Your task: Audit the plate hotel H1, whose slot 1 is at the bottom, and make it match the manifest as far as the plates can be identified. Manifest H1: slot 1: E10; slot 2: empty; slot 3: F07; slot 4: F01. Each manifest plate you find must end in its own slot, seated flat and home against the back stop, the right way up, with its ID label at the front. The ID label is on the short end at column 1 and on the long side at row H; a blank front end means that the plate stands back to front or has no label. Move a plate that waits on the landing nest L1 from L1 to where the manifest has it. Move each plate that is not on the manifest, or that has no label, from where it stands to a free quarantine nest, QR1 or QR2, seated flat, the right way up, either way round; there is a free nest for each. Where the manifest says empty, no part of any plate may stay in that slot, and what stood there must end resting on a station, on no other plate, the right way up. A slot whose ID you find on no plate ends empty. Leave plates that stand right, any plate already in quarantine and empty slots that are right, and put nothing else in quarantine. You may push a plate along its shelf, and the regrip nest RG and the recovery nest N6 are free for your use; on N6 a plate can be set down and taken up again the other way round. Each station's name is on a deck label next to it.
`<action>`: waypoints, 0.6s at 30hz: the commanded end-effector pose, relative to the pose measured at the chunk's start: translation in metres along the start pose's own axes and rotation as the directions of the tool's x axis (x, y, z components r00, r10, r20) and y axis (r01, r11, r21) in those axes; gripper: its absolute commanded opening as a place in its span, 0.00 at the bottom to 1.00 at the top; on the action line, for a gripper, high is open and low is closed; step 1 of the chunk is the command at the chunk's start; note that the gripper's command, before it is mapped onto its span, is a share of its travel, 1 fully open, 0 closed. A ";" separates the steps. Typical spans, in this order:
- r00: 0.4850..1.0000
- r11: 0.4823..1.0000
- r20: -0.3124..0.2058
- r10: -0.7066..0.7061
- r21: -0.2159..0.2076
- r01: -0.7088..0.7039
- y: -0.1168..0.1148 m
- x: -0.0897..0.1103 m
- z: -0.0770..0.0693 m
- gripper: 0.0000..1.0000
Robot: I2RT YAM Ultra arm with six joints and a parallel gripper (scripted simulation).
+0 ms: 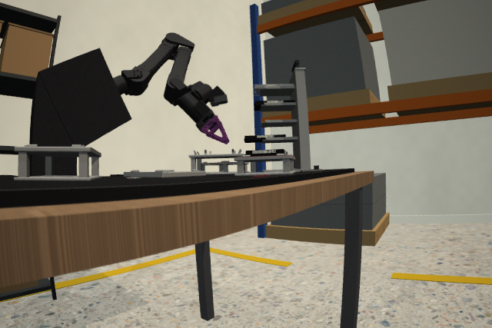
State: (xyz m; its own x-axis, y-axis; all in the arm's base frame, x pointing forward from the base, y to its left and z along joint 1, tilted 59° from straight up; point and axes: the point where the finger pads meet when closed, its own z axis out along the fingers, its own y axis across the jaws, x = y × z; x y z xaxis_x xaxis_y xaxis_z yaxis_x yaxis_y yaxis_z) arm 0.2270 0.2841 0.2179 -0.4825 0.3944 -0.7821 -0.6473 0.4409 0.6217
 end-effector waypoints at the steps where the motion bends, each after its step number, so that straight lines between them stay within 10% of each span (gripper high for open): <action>1: 1.000 1.000 0.031 -0.002 0.007 0.002 -0.001 -0.004 -0.004 1.00; 7: 1.000 1.000 0.031 -0.002 0.007 0.002 -0.001 0.001 -0.009 1.00; 8: 1.000 1.000 0.030 -0.002 0.007 0.002 -0.001 0.004 -0.010 0.00; 18: 1.000 1.000 0.030 -0.002 0.007 0.001 -0.001 0.008 -0.011 0.00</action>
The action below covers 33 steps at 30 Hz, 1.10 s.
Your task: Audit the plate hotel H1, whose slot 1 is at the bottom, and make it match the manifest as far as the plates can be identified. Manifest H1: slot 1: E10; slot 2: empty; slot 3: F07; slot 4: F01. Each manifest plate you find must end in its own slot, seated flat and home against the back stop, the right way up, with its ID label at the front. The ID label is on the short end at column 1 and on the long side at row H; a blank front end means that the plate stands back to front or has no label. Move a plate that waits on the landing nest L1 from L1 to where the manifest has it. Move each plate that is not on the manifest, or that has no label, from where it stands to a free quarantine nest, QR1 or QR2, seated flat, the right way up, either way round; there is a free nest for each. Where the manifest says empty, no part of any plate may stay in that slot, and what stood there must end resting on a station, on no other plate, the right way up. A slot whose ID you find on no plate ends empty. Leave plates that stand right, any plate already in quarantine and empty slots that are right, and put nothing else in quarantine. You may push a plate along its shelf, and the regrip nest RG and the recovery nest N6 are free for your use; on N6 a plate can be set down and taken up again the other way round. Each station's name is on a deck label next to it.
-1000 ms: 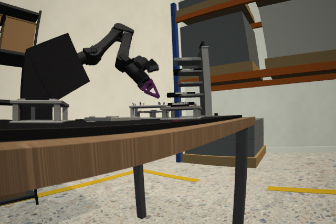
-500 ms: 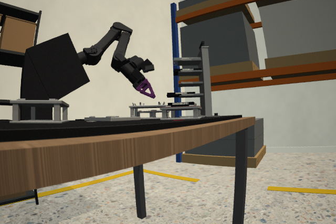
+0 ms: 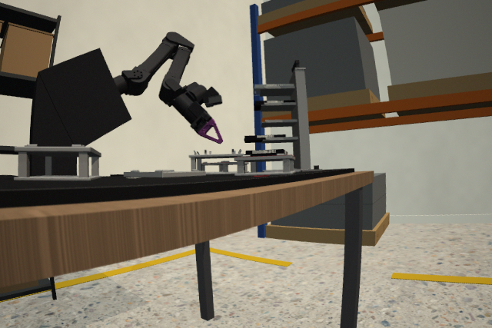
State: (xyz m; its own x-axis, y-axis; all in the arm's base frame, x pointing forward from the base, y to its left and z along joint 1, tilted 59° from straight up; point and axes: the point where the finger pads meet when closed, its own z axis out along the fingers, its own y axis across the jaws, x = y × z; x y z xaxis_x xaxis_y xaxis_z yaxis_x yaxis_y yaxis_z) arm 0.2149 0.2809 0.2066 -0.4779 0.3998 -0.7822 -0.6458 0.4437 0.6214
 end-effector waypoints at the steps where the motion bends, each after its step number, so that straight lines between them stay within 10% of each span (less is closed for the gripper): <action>1: 1.000 1.000 0.023 -0.001 0.004 0.001 0.000 -0.005 0.000 0.00; 33: 1.000 1.000 0.024 -0.001 0.004 0.001 0.000 -0.012 0.007 0.00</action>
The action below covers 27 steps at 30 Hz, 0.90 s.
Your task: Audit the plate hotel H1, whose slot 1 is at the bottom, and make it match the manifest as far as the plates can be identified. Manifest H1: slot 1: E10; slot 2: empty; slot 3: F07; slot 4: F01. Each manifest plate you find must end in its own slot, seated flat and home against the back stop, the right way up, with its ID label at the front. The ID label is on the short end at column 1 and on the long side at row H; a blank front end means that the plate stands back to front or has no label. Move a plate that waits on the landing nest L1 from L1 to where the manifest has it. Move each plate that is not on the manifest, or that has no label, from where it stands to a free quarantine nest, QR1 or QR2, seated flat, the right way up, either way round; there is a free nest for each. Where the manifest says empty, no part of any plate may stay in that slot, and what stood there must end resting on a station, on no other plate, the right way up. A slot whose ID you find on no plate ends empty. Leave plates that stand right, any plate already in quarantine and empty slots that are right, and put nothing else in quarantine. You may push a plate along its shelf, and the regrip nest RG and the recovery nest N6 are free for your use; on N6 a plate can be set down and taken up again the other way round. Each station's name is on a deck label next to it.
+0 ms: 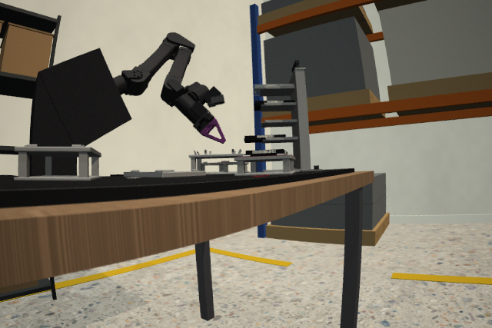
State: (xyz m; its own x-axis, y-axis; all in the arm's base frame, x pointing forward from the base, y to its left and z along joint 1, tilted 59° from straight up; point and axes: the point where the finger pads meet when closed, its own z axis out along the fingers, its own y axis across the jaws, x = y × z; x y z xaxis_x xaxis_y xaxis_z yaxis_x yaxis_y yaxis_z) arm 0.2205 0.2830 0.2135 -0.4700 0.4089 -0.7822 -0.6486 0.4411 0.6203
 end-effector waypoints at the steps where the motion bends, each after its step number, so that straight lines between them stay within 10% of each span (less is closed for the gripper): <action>1: 1.000 1.000 0.012 0.000 0.007 0.000 -0.002 -0.006 0.002 0.00; 27: 1.000 1.000 0.012 0.000 0.007 0.000 -0.002 -0.016 0.012 0.00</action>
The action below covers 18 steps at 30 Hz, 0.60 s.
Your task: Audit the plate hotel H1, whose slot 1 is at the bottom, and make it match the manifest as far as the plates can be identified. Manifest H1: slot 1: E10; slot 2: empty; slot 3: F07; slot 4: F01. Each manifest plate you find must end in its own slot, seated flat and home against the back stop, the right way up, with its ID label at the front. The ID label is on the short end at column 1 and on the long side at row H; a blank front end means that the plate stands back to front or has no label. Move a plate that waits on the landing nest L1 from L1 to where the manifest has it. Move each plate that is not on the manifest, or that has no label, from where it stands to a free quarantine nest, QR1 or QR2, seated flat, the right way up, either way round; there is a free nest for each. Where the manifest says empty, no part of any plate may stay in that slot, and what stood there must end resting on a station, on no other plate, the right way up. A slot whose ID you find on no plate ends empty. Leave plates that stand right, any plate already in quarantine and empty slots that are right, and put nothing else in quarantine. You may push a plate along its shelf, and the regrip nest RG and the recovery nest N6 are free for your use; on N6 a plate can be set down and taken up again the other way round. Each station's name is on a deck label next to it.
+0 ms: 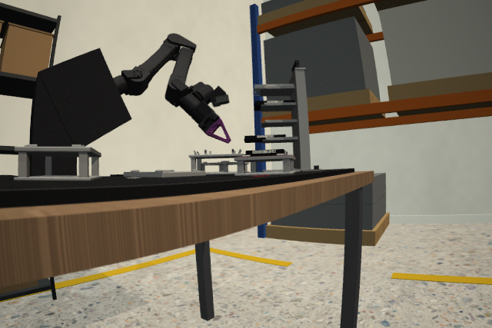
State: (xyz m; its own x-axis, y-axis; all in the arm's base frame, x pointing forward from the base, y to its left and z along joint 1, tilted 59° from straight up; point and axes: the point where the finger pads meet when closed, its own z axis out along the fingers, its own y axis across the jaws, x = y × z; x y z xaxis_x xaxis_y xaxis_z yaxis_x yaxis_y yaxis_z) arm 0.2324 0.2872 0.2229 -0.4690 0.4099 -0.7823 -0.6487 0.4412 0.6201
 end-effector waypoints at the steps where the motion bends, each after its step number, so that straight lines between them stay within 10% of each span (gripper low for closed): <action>1: 1.000 1.000 0.011 0.000 0.007 0.000 -0.002 -0.006 0.001 0.00; 18: 1.000 1.000 0.011 0.000 0.007 0.000 -0.002 -0.013 0.008 0.00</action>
State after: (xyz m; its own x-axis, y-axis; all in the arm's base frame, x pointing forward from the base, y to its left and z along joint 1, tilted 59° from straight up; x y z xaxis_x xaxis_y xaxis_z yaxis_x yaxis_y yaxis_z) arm 0.2403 0.2901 0.2287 -0.4697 0.4090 -0.7824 -0.6484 0.4416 0.6201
